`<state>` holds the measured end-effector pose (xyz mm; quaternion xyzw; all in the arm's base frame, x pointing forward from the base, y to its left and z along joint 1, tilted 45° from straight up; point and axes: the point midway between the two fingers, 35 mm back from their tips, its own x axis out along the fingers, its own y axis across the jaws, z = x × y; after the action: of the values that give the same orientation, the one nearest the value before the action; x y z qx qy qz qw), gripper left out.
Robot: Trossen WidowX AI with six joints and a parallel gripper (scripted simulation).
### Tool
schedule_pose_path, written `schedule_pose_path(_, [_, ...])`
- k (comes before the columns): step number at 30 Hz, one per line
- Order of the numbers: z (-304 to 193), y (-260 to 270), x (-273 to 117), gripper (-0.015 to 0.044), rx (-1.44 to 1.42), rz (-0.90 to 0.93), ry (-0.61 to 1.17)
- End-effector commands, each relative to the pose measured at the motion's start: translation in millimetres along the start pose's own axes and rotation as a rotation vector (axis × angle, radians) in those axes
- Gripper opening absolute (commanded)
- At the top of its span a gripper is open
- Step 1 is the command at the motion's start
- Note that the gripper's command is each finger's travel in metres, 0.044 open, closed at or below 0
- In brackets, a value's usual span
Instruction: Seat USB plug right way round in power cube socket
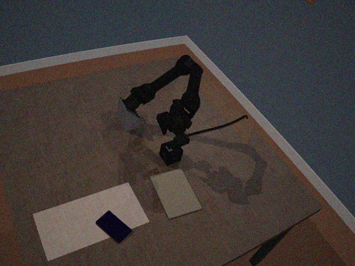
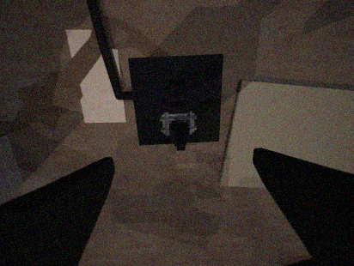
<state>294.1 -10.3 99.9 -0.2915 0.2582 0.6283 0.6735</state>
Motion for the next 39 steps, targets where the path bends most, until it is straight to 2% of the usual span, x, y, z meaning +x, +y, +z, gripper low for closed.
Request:
schedule_pose_path(1, [0.2, 0.9, 4.8, 0.0440, 0.008, 0.000, -0.006])
schedule_pose_path(23, [0.6, 0.9, 23.0, 0.0440, 0.008, -0.001, -0.007])
schedule_pose_path(39, [0.5, 0.2, 21.3, 0.0020, 0.000, 0.000, -0.001])
